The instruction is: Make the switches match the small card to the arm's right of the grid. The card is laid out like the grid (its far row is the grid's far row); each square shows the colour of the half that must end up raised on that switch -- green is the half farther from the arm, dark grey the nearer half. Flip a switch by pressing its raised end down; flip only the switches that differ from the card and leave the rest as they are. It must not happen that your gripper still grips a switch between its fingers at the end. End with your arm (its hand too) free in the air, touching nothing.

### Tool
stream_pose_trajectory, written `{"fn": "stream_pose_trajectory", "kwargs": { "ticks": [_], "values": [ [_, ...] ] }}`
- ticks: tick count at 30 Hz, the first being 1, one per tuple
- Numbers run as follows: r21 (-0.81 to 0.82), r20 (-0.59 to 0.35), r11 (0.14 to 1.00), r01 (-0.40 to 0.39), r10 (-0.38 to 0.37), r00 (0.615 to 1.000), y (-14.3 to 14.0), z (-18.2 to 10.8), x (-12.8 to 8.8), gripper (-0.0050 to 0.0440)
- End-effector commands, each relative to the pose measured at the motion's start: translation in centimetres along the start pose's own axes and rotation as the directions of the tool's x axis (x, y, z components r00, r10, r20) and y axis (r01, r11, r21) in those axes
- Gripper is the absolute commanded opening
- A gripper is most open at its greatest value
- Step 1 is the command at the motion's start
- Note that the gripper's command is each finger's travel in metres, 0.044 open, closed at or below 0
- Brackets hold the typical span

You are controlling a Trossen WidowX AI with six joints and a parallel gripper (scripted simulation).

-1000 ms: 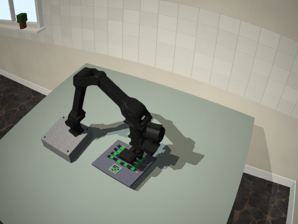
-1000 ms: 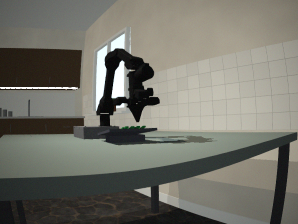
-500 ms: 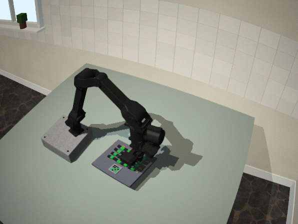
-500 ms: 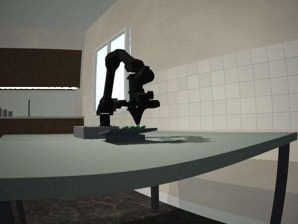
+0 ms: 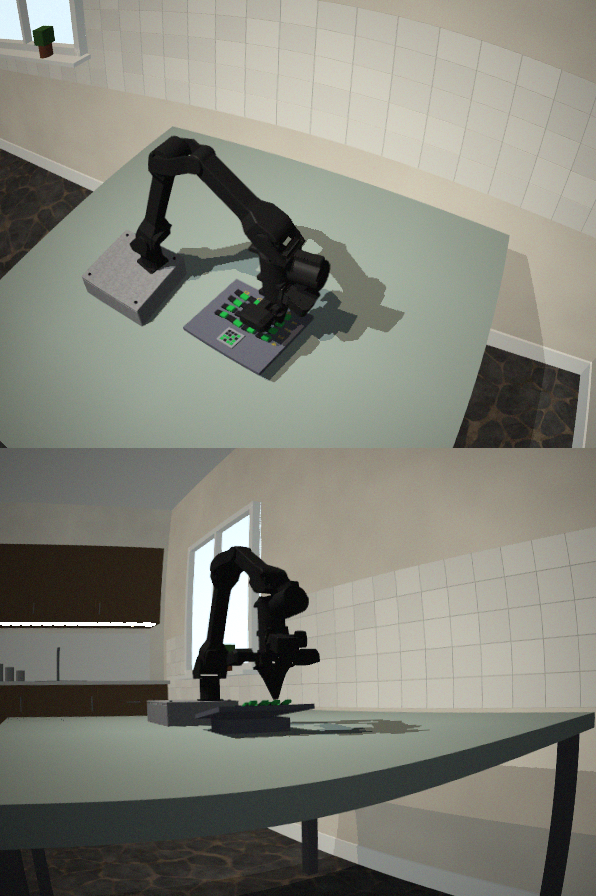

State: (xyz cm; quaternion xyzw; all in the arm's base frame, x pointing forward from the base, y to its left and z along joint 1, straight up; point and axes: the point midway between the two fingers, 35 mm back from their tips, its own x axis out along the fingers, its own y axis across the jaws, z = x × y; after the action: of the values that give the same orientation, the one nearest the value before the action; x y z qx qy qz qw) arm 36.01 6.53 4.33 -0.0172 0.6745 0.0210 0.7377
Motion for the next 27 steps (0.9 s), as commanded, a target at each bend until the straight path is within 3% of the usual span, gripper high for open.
{"fn": "stream_pose_trajectory", "kwargs": {
  "ticks": [1,27],
  "values": [
    [0.005,0.000,1.000,0.001,-0.001,1.000,-0.02,0.00,0.12,0.0000],
    [0.005,0.000,1.000,0.001,-0.001,1.000,-0.03,0.01,0.41,0.0000]
  ]
}}
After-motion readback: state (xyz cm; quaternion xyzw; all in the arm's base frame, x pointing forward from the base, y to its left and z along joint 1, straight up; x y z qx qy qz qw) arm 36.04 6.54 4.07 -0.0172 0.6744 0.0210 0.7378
